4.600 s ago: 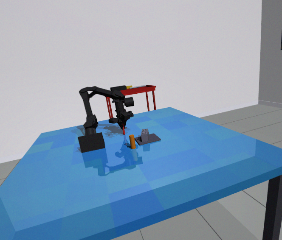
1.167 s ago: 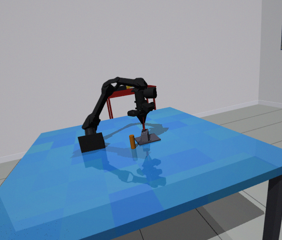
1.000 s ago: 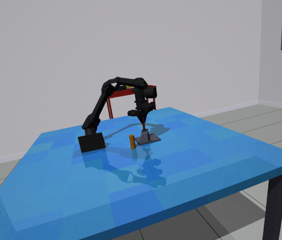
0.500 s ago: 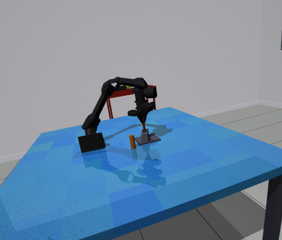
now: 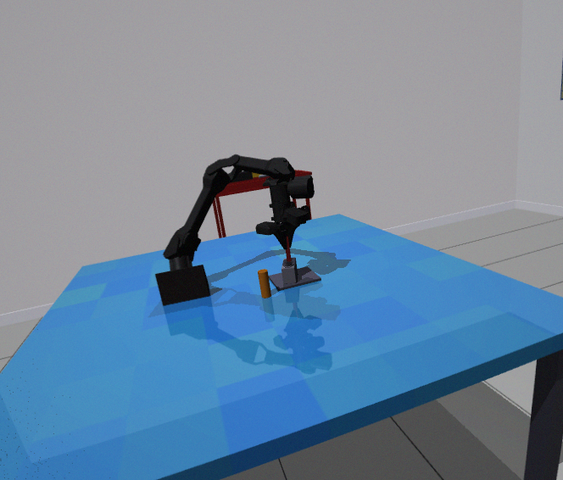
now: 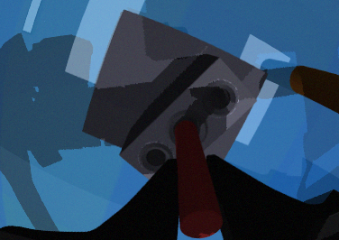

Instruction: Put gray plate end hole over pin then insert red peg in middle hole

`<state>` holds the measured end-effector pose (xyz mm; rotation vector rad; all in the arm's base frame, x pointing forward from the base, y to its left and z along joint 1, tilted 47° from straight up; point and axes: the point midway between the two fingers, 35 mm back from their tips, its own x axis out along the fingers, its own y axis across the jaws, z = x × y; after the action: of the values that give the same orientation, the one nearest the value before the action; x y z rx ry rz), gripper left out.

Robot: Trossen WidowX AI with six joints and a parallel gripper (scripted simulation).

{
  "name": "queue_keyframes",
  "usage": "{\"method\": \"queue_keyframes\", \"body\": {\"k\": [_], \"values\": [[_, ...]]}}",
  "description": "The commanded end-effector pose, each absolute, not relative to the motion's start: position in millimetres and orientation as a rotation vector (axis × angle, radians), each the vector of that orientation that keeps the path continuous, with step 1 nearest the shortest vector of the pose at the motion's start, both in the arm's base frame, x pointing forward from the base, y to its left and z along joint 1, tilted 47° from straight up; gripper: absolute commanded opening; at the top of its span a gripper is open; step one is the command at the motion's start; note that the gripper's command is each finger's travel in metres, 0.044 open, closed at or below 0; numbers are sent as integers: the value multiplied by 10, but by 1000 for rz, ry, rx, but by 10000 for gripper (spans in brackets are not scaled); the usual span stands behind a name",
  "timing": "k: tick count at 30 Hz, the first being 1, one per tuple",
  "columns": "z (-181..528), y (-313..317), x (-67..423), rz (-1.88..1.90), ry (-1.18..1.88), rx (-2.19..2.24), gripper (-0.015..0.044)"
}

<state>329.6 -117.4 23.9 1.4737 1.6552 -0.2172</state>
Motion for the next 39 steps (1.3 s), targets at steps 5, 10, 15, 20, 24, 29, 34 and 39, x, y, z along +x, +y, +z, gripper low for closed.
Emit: {"method": "queue_keyframes", "body": {"k": [5, 10, 15, 20, 24, 29, 34, 39], "values": [[178, -1100, 3299, -217, 1659, 1477, 0], [196, -1120, 3301, -216, 1659, 1471, 0], [195, -1119, 3301, -216, 1659, 1471, 0], [185, -1108, 3287, -216, 1659, 1471, 0], [182, -1107, 3283, -216, 1659, 1471, 0], [181, -1101, 3281, -216, 1659, 1471, 0], [189, -1085, 3294, -215, 1659, 1471, 0], [189, -1090, 3289, -215, 1660, 1468, 0]]}}
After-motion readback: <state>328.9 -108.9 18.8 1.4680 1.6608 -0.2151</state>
